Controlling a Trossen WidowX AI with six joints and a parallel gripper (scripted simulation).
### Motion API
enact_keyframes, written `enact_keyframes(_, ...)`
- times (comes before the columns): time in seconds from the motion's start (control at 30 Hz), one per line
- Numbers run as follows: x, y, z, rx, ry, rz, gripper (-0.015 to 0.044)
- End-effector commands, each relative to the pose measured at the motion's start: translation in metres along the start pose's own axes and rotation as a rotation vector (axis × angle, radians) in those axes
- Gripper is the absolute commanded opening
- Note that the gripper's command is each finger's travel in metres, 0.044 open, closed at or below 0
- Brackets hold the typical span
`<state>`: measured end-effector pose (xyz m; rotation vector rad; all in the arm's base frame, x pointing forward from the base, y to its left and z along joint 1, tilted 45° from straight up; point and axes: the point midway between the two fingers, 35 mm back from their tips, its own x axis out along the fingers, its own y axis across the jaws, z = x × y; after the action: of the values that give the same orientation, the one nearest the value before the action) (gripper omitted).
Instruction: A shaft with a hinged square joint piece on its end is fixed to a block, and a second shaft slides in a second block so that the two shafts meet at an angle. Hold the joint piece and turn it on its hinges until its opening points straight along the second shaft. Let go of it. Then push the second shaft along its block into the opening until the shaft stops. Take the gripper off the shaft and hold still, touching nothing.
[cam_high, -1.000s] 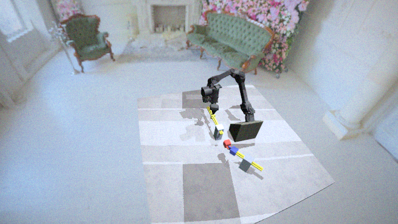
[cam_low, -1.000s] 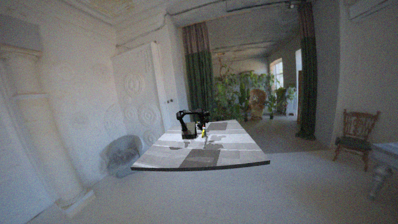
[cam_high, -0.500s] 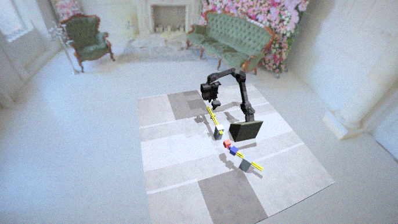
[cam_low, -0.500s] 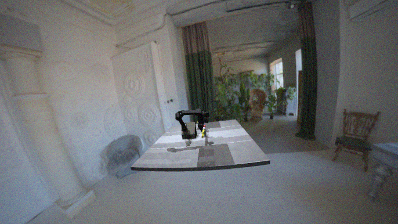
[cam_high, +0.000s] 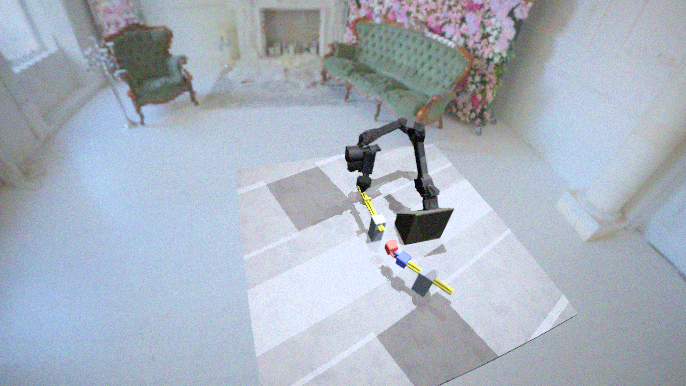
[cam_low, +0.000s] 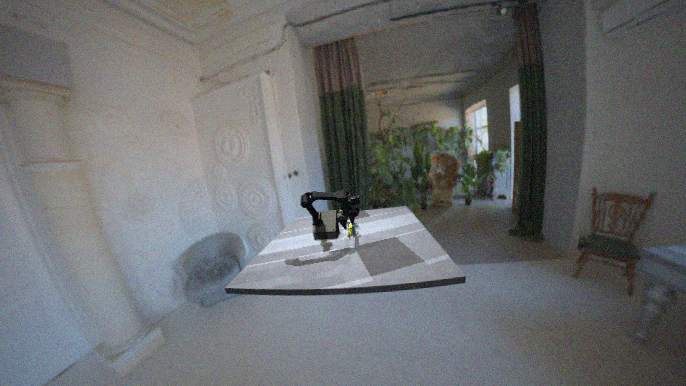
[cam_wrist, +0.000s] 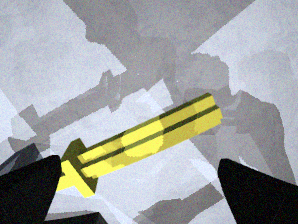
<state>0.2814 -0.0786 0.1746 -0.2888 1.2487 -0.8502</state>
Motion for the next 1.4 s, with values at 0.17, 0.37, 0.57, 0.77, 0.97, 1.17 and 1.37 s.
enact_keyframes(0.17, 0.014, -0.001, -0.002, 0.285, -0.011, 0.009, 0.044)
enact_keyframes(0.37, 0.024, -0.002, -0.003, 0.49, -0.022, 0.018, 0.044)
enact_keyframes(0.57, 0.033, -0.003, -0.003, 0.695, -0.031, 0.029, 0.044)
enact_keyframes(0.77, 0.041, -0.004, -0.004, 0.9, -0.041, 0.041, 0.044)
enact_keyframes(0.97, 0.049, -0.006, -0.005, 1.081, -0.049, 0.052, 0.044)
enact_keyframes(1.17, 0.052, -0.006, -0.005, 1.086, -0.049, 0.053, 0.044)
enact_keyframes(1.37, 0.061, -0.005, -0.004, 1.086, -0.049, 0.053, 0.044)
